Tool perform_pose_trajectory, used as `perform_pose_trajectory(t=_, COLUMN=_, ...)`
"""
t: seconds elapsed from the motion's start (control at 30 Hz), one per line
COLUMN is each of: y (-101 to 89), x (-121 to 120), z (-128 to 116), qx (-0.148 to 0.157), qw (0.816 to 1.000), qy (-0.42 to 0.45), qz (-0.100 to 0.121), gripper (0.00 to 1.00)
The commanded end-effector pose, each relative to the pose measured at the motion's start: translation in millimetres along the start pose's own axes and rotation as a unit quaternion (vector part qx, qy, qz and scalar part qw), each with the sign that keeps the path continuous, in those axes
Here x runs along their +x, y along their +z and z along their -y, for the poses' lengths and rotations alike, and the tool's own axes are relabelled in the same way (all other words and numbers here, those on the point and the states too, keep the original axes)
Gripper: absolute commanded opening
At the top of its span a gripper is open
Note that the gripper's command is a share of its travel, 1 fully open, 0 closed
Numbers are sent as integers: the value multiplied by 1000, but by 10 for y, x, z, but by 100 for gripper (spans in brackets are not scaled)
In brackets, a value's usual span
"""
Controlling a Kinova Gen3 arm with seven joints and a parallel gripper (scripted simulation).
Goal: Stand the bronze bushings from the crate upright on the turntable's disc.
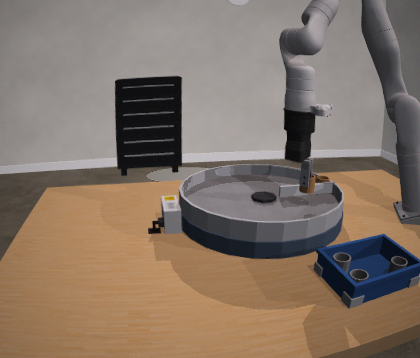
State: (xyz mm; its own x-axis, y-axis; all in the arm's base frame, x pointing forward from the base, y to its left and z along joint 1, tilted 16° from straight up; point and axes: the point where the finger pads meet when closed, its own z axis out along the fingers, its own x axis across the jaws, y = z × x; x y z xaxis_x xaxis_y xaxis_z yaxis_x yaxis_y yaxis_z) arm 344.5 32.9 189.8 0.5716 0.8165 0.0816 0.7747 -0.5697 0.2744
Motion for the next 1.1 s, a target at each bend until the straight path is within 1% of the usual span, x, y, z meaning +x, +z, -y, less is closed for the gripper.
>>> perform_pose_trajectory(t=0.0, y=-4, x=3, z=-3, qx=-1, qw=1000, qy=0, qz=0, gripper=0)
perform_pose_trajectory(t=0.63, y=7, x=3, z=-3, qx=-1, qw=1000, qy=0, qz=0, gripper=0)
perform_pose_trajectory(t=1.07, y=166, x=4, z=-3, qx=-1, qw=1000, qy=0, qz=0, gripper=0)
